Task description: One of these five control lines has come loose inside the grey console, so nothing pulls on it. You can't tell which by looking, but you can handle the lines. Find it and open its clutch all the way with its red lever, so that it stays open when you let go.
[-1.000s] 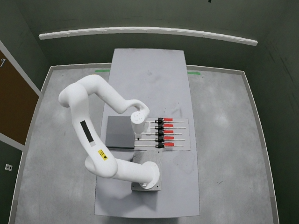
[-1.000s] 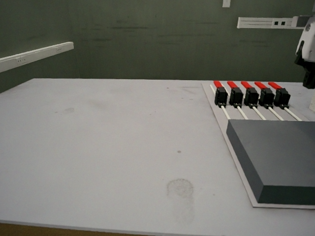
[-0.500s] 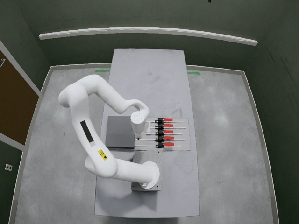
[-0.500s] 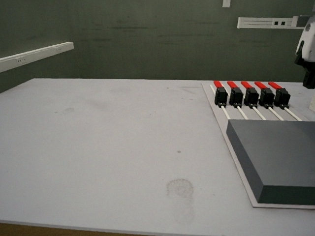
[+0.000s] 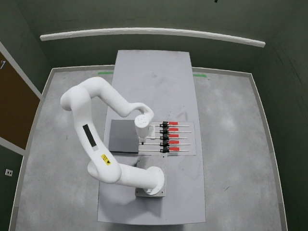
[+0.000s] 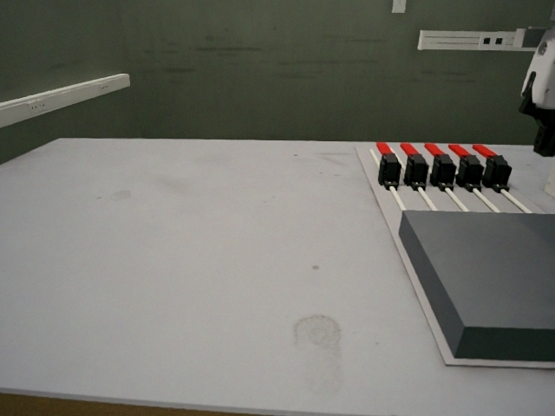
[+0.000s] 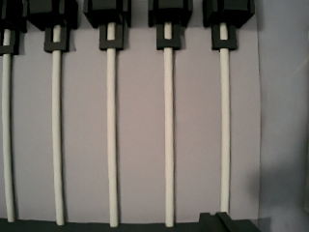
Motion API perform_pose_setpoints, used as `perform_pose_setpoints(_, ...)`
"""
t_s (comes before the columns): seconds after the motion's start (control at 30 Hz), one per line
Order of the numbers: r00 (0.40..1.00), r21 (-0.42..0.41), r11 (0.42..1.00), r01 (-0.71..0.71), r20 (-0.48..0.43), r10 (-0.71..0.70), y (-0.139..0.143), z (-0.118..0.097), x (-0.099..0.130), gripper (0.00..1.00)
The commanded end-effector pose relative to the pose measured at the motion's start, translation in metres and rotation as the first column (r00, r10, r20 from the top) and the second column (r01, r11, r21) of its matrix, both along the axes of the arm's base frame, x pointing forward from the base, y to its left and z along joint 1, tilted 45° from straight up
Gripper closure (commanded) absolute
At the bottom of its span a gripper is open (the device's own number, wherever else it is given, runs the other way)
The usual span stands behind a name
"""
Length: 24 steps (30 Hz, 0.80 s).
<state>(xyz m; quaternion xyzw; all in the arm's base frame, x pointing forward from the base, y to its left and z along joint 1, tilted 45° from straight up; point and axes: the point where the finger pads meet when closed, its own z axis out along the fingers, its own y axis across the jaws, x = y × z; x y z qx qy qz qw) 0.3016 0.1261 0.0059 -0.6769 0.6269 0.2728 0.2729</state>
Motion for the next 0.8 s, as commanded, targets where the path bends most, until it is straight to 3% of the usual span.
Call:
perform_pose_setpoints(0.0, 1.0, 0.0, 1.0, 0.001, 0.001, -0.001, 0.0, 0.0, 0.001, 1.0)
perform_pose_setpoints(0.57, 1.0, 0.0, 1.0, 0.001, 0.001, -0.001, 0.0, -0.001, 0.001, 1.0)
perform_pose_setpoints(0.63, 1.0, 0.0, 1.0, 0.001, 0.001, -0.001, -0.004, -0.014, 0.013, 1.0)
perform_pose_setpoints(0.7, 1.0, 0.0, 1.0, 0.001, 0.001, -0.001, -0.01, -0.042, 0.036, 1.0)
perform_pose_setpoints(0.77, 1.0, 0.0, 1.0, 0.001, 0.001, -0.001, -0.01, -0.042, 0.036, 1.0)
